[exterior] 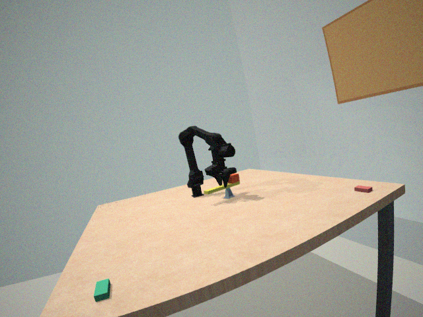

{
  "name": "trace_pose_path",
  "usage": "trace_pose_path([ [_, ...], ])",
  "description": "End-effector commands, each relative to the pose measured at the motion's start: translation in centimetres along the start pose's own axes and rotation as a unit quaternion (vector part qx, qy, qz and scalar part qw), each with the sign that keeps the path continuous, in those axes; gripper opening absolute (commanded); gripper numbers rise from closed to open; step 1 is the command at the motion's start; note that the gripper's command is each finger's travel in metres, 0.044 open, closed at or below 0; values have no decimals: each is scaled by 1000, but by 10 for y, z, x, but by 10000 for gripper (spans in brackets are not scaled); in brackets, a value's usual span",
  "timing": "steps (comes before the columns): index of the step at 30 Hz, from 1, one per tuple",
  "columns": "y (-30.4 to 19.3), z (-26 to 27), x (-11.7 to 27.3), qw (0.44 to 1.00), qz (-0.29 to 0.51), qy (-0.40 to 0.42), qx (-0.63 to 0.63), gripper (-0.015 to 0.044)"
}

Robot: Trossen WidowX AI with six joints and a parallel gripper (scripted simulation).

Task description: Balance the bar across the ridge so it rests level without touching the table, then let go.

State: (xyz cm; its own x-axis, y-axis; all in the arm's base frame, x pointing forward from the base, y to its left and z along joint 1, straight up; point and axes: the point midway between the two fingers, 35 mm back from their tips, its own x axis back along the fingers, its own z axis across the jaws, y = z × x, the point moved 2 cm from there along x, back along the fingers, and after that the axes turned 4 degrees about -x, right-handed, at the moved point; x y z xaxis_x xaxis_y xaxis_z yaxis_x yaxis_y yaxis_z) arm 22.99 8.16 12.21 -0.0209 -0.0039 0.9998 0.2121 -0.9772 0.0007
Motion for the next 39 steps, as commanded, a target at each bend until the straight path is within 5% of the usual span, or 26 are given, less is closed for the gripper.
trace_pose_path([
  [1,0,0,-3,1000,2,-1,1,0],
  [39,0,0,-1,1000,0,1,0,0],
])
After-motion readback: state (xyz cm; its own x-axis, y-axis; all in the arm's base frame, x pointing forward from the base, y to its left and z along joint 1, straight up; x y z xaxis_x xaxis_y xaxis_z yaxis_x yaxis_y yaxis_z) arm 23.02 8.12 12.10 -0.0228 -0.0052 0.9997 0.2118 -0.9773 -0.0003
